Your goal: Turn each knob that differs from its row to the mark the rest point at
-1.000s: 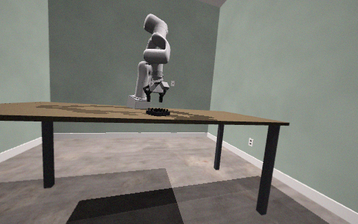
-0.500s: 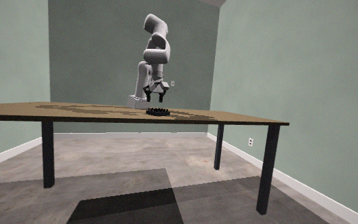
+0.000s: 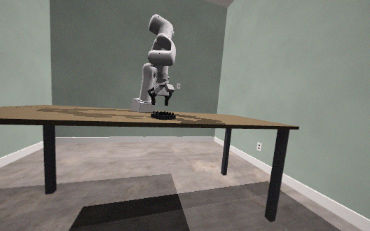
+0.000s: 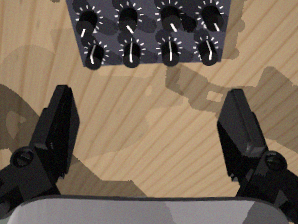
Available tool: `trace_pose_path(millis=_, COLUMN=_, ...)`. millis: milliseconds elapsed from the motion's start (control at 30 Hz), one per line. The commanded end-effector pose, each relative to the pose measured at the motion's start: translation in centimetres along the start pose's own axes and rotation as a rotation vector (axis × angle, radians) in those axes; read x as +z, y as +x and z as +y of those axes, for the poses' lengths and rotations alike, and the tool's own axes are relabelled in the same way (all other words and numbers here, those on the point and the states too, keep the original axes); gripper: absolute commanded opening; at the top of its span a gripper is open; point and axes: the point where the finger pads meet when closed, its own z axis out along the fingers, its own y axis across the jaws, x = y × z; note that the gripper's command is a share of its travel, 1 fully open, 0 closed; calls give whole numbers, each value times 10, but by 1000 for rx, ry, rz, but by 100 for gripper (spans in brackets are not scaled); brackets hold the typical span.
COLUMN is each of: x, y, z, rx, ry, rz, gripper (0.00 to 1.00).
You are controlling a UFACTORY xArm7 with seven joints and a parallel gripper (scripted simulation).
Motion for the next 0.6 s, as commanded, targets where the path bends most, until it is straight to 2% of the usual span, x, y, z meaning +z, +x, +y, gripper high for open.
trace_pose_path(millis=0, x=-1, y=5, z=2, rx=78, ry=0, rz=-1, gripper=100)
trace_pose_path(millis=67, x=-2, y=10, z=5, rx=189, ry=2, rz=-5, gripper=100)
trace_pose_path(millis=500, x=-4, y=26, z=13, rx=516, ry=3, rz=-12, gripper=100)
trace_pose_path(millis=567, x=-4, y=26, z=13, rx=516, ry=3, rz=-12, gripper=100)
